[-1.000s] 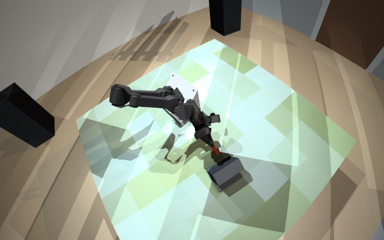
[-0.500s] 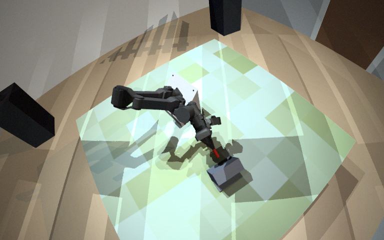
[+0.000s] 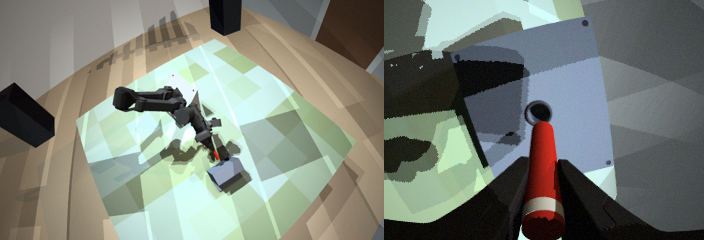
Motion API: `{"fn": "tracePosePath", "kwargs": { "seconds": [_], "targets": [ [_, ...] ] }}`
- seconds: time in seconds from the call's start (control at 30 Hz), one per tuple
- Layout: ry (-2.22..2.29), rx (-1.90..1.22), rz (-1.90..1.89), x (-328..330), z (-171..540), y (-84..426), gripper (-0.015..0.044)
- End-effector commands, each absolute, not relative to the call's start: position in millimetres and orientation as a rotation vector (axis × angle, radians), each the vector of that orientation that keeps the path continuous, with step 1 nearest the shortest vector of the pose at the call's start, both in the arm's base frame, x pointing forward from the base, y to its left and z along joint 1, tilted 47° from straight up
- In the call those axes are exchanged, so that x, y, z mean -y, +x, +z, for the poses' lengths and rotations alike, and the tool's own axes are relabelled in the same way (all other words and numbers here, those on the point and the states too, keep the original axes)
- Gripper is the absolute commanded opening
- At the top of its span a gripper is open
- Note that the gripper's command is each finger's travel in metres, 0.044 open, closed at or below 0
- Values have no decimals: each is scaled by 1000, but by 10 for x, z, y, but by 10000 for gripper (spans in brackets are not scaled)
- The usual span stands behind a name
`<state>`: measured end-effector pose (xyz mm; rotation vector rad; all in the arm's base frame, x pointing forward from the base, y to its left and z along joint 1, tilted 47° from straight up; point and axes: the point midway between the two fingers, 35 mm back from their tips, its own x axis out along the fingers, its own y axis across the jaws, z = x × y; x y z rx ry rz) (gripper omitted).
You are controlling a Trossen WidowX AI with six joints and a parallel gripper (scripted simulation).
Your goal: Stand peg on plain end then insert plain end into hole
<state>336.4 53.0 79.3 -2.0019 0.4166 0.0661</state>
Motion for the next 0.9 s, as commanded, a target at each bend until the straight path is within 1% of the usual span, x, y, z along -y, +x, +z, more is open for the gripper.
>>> {"fn": "tracePosePath", "kwargs": {
  "seconds": [0.0,0.5,0.87],
  "targets": [
    [-2010,-418,73,-522,761,3383,0],
    [-2004,-412,68,-466,712,3562,0],
    [-1996,-411,62,-469,739,3531,0]
  ]
}}
